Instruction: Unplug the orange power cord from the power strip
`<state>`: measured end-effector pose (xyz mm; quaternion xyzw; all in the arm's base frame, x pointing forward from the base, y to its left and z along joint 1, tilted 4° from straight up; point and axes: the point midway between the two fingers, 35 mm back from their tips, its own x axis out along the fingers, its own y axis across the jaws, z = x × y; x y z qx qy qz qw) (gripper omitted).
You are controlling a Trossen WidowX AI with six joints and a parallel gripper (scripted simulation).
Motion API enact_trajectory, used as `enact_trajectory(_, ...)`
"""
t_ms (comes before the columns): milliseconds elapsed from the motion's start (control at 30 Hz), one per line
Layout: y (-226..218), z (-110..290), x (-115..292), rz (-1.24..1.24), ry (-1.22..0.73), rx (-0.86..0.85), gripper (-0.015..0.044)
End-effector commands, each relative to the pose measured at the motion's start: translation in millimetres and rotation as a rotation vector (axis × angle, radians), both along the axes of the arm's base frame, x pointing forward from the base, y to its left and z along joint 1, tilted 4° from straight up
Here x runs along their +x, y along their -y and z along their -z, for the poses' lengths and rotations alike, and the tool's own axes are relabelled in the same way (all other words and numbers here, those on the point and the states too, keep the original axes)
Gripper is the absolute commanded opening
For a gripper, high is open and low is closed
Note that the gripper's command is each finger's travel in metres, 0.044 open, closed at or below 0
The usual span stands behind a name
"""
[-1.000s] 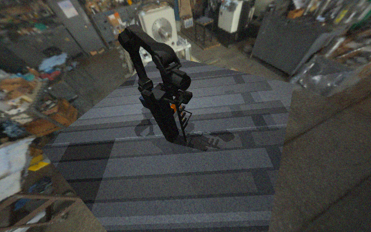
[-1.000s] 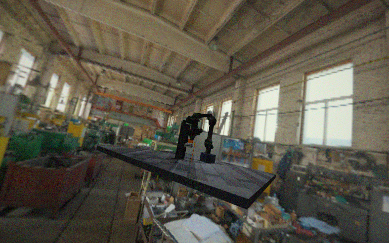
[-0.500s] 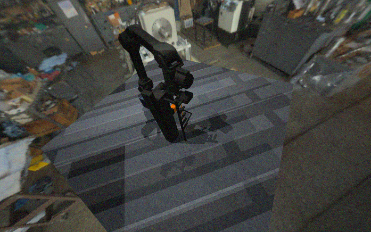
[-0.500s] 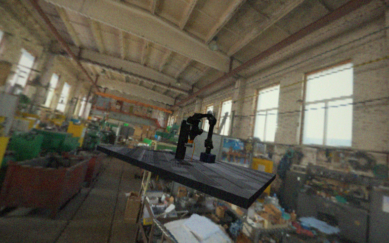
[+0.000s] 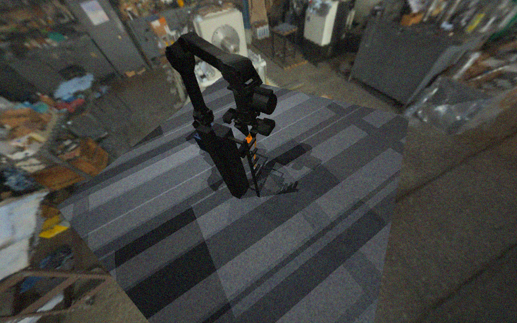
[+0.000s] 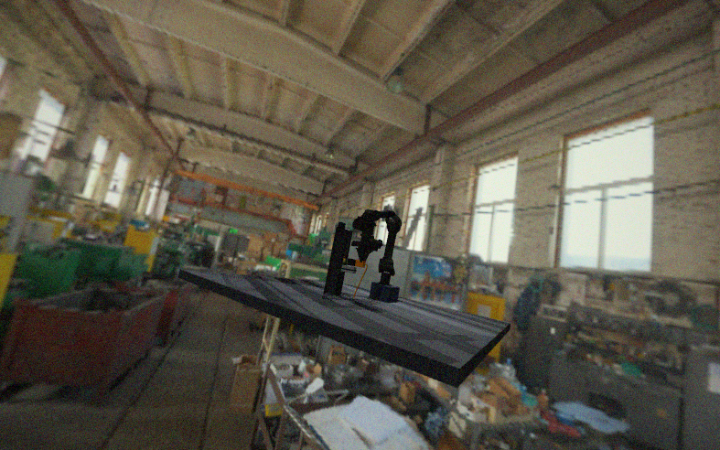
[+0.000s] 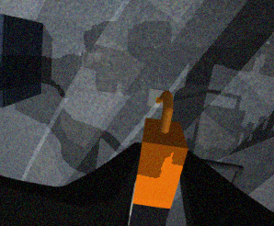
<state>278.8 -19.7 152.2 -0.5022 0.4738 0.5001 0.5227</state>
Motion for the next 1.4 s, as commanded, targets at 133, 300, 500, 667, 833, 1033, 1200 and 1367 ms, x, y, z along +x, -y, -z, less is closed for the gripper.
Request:
enact_trajectory(133,12.2,-0.2,-0.2,0.007,0.015,-0.001,0.0236)
enact_trajectory(300,12.2,-0.2,-0.2,0.007,0.015,-0.001,0.0368)
enact_trajectory(500,-23.8,-9.2,1.0,0.007,0.015,0.002,0.0440)
enact_trajectory(667,-47.4,-15.2,-1.0,0.006,0.015,0.005,0.0440)
enact_trajectory(833,-47.4,-15.2,-1.0,0.006,0.015,0.005,0.0440)
enact_trajectory(1033,-47.4,-15.2,-1.0,0.006,0.015,0.005,0.0440)
enact_trajectory(1200,-47.4,-15.2,-1.0,0.006,0.015,0.005,0.0440)
enact_trajectory(1367,-47.4,-15.2,-1.0,0.006,0.015,0.005,0.0440)
